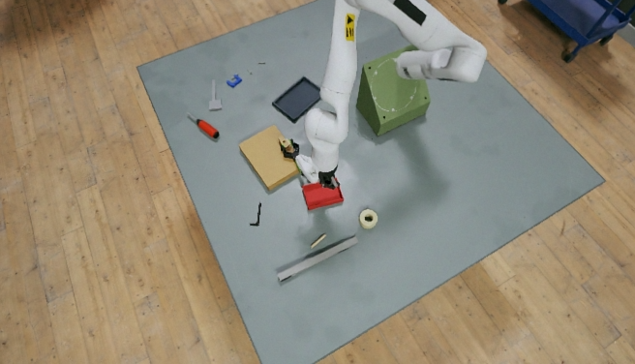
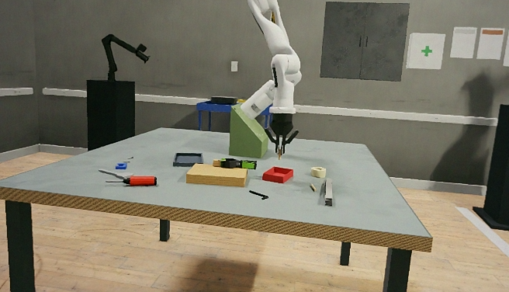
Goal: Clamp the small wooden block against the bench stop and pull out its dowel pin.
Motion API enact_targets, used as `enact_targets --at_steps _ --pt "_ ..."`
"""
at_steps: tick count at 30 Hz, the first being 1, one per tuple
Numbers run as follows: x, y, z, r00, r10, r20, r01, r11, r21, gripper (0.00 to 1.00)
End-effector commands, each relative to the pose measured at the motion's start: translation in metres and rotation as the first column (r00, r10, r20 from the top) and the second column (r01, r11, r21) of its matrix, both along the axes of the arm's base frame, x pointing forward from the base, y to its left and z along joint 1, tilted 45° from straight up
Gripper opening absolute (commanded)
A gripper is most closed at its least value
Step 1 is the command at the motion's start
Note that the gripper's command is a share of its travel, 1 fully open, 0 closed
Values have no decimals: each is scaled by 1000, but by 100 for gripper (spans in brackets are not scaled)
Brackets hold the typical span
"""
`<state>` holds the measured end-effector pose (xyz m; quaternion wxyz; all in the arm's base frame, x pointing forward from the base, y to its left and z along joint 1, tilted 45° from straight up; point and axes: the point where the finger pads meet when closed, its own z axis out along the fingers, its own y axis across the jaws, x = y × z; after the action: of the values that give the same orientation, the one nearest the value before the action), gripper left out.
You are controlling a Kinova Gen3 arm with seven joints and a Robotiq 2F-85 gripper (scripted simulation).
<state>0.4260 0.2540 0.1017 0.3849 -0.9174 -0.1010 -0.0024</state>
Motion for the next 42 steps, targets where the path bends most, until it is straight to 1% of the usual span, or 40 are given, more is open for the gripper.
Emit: enact_targets --at_steps 1,42 --pt "1 1 -1 1000 -1 1 1 1000 0 10" --pt "-1 32 -33 1000 -1 1 1 1000 0 10"
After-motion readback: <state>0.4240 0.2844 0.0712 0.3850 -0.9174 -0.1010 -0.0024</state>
